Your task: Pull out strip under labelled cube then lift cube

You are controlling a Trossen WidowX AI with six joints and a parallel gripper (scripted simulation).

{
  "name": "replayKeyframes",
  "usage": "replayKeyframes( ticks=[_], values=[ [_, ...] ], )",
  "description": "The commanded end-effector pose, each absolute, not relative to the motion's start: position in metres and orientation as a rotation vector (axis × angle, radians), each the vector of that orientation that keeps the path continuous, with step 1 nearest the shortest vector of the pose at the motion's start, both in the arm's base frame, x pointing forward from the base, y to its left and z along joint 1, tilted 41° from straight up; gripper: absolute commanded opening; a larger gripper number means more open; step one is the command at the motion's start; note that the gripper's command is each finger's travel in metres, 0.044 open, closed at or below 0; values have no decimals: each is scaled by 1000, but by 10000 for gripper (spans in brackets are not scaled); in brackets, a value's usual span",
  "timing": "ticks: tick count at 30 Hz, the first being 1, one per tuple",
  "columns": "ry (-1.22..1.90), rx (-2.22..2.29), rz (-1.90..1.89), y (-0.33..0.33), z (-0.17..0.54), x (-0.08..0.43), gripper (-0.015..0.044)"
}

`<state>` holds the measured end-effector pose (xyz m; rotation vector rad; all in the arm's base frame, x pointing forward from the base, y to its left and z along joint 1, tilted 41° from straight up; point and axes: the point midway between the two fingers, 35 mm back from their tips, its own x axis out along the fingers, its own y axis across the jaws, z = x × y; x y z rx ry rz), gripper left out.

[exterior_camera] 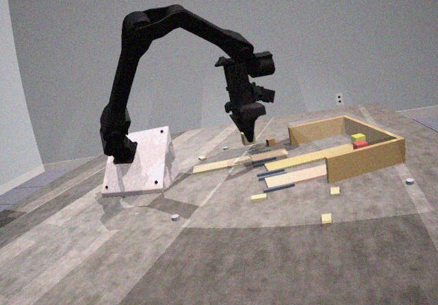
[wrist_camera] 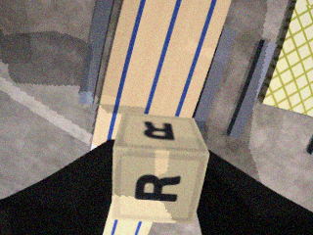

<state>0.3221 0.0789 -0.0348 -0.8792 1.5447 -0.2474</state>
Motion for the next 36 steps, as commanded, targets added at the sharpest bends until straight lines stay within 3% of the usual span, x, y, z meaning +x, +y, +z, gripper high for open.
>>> replayKeyframes(
  ticks=[1,36],
  values=[
    [1540,-871,-246,77,-32,309,0],
    [1542,-870,-244,97,-4,291,0]
  ],
)
